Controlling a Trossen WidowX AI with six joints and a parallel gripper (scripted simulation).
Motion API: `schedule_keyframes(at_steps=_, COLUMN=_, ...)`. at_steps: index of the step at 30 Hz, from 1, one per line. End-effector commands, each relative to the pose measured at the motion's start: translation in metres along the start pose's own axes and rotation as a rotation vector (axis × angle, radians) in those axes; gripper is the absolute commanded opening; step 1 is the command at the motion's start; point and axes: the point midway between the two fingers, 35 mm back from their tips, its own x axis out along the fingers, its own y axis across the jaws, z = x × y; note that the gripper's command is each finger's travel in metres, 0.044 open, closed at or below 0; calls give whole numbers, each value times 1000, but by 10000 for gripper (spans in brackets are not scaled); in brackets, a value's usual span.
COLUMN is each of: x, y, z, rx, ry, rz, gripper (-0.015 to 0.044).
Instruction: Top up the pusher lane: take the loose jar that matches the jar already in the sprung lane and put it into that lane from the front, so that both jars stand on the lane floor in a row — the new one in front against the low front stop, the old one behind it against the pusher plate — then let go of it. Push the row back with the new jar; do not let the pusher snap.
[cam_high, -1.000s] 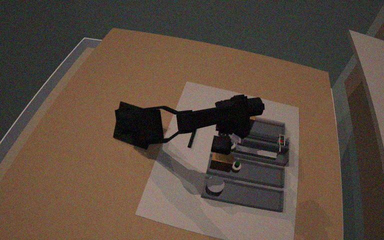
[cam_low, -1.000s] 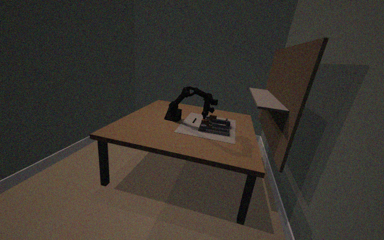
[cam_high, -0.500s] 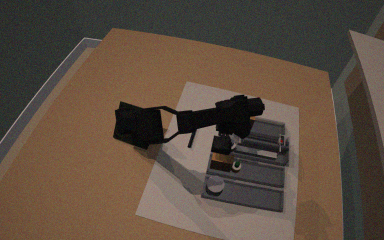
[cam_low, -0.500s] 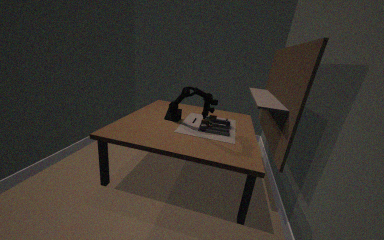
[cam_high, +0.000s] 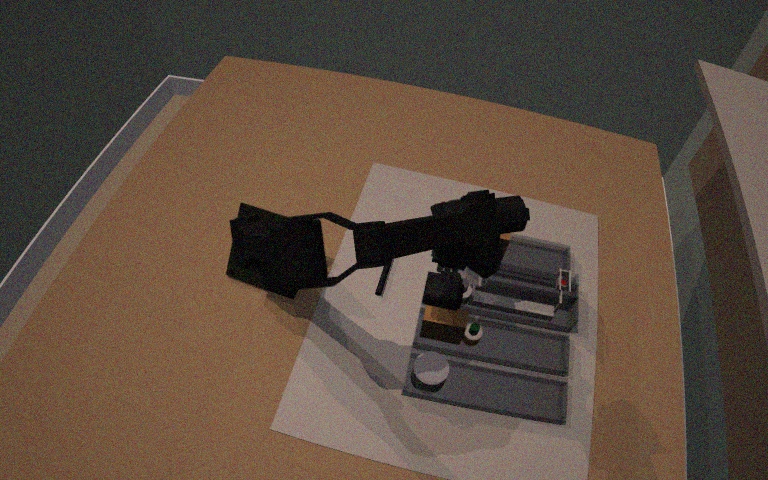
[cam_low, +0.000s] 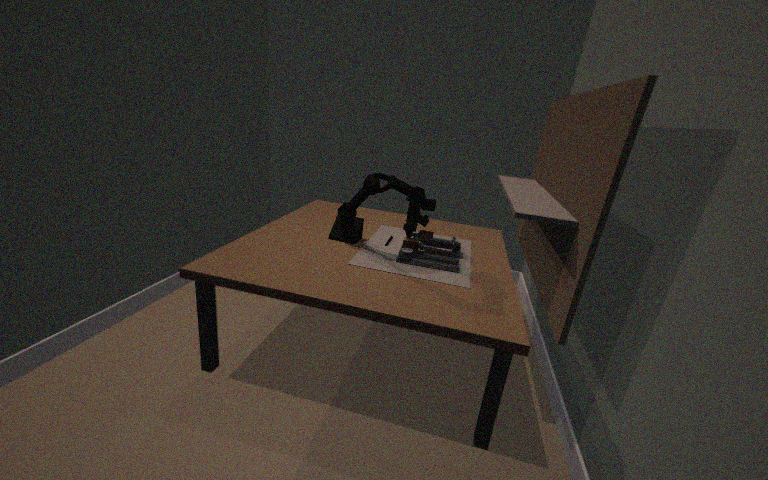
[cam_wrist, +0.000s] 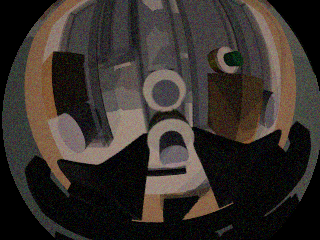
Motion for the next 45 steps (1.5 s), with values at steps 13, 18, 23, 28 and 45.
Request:
schedule_keyframes(at_steps=13, x=-1, y=-2, z=6, rx=8, ry=-20, rz=-10, gripper=0)
schedule_keyframes(at_steps=18, x=-1, y=-2, z=6, rx=8, ry=-20, rz=-10, gripper=0)
schedule_keyframes(at_steps=23, x=0, y=-2, z=7, rx=8, ry=-20, rz=-10, gripper=0)
schedule_keyframes(at_steps=28, x=2, y=-2, z=7, rx=8, ry=-20, rz=-10, gripper=0)
schedule_keyframes(at_steps=45, x=8, y=-2, z=7, rx=8, ry=-20, rz=-11, gripper=0)
